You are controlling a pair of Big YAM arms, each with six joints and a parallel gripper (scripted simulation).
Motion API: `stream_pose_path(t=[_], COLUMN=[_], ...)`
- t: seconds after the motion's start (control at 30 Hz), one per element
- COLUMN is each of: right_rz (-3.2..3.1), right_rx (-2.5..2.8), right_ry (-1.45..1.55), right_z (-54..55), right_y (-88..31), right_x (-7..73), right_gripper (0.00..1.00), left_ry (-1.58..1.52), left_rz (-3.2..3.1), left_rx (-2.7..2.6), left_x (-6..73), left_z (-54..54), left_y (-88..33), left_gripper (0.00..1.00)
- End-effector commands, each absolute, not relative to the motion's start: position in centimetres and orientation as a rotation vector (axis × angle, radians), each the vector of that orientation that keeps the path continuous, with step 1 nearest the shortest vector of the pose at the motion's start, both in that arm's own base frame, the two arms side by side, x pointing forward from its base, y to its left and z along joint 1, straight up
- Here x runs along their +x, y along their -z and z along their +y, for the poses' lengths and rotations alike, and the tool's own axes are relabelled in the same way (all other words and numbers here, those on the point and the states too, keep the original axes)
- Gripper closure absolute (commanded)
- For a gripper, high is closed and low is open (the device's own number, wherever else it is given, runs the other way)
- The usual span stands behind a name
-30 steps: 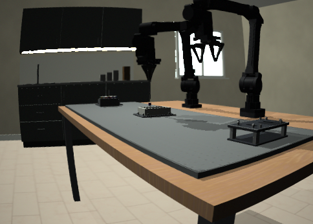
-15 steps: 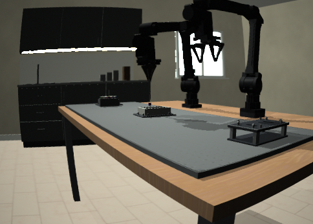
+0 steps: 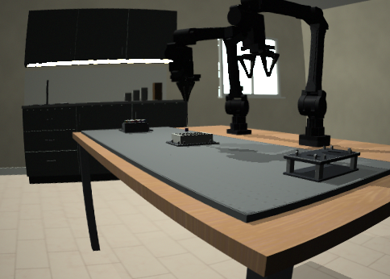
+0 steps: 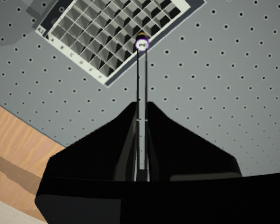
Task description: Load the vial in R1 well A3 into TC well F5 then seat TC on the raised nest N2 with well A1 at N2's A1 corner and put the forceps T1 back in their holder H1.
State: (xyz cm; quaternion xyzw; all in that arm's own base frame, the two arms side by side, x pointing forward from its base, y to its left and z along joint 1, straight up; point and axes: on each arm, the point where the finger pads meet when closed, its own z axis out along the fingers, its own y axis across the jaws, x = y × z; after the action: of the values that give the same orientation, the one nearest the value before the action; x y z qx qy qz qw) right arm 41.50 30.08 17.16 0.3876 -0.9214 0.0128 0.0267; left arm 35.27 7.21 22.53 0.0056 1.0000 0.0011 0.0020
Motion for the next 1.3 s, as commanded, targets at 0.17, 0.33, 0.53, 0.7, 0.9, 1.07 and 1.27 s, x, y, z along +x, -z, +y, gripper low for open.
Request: stream_pose_path(t=[0.17,0.33,0.53,0.7,0.9,1.07,1.27], right_rz=[-2.838,-2.839,-2.838,-2.838,-2.839,-2.839,-2.838], right_rx=[1.190,1.190,1.190,1.190,1.190,1.190,1.190], right_ry=[-0.036,-0.036,-0.036,-0.036,-0.036,-0.036,-0.036], right_z=[29.68,29.69,29.69,29.68,29.69,29.69,29.68], right_y=[-15.98,-15.88,-15.76,-15.66,-15.58,-15.48,-15.36], right_x=[42.00,42.02,42.01,42.01,42.02,42.01,42.00], right_gripper=[0.93,0.93,0.93,0.93,0.93,0.93,0.93], left_ry=[-0.012,-0.012,-0.012,-0.012,-0.012,-0.012,-0.012], left_rz=[3.106,3.106,3.106,3.106,3.106,3.106,3.106], left_rx=[0.041,0.041,0.041,0.041,0.041,0.041,0.041], left_x=[36.05,36.05,36.05,36.05,36.05,36.05,36.05], left_z=[7.23,7.23,7.23,7.23,7.23,7.23,7.23], left_y=[-23.96,-23.96,-23.96,-23.96,-23.96,-23.96,-23.96], left_gripper=[0.00,0.00,0.00,0.00,0.00,0.00,0.00])
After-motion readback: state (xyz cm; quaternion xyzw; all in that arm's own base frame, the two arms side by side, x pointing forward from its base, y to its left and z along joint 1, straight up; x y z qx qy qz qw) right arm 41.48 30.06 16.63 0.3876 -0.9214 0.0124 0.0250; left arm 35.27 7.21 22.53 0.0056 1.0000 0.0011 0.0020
